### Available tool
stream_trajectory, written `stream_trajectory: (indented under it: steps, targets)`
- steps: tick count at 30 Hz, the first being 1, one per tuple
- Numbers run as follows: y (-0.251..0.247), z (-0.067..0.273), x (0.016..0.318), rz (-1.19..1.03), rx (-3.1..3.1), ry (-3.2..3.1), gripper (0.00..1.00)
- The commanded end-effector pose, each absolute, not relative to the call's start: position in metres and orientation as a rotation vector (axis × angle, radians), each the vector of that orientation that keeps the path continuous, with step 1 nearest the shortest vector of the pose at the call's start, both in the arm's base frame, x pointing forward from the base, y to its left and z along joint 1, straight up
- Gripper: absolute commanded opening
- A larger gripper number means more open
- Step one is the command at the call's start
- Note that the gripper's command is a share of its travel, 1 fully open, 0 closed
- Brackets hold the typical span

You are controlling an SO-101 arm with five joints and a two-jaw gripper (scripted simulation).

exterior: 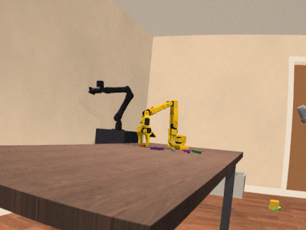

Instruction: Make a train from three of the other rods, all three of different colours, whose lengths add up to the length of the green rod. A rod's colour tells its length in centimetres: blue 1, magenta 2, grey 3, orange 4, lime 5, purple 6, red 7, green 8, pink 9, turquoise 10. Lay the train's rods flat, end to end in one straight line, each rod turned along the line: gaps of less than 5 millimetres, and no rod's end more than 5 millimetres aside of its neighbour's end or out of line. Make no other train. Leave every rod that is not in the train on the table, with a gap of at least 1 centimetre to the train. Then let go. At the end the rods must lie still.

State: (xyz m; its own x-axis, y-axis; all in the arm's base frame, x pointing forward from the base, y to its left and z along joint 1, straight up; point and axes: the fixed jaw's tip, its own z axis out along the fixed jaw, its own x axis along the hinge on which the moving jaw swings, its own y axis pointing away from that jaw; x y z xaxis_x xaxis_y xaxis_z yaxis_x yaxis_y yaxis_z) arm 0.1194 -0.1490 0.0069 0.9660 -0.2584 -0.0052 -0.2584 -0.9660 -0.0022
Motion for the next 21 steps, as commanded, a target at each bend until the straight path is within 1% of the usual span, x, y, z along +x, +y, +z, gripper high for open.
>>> stream_trajectory:
  steps: [1, 10, 21]
  targets:
    - [-0.1570, 0.0171, 0.1254, -0.074, -3.156, 0.415, 0.19]
    - [-0.1570, 0.0171, 0.1254, -0.074, -3.156, 0.415, 0.18]
    - [-0.1570, 0.0171, 0.1254, -0.074, -3.156, 0.415, 0.12]
